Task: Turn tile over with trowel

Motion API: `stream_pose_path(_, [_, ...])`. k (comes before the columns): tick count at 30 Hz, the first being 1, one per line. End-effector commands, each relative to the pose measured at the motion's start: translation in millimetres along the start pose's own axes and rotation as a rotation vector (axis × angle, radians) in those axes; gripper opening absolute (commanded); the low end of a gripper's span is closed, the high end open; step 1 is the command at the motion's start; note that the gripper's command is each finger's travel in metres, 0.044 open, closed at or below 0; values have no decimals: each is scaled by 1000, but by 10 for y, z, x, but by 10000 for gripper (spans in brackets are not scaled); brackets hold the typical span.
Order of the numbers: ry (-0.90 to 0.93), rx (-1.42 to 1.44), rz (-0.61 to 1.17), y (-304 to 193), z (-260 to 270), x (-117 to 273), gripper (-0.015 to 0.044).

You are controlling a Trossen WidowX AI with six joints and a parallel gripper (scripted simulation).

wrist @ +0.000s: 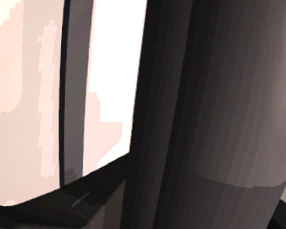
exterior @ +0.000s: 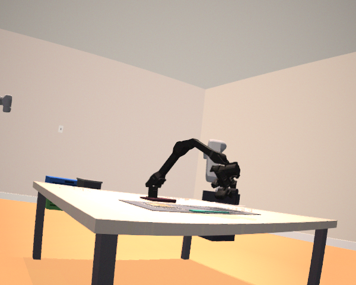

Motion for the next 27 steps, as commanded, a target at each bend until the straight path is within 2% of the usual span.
stream_pose_path(1, [-9,2,-4,-3,31,-33,0])
stream_pose_path(18, [-9,2,-4,-35,217,-194,0])
stream_pose_path(27, [-9,2,-4,-35,217,-194,236])
Point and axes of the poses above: the point midway between the two fingers, 35 mm back from their tips, its own x axis back along the fingers, its own z axis across the jaws, y = z × x, the point moved 7 cm from there along x, back along the fingers, and after that the axes turned 11 degrees about -x, right-handed, at the moved point
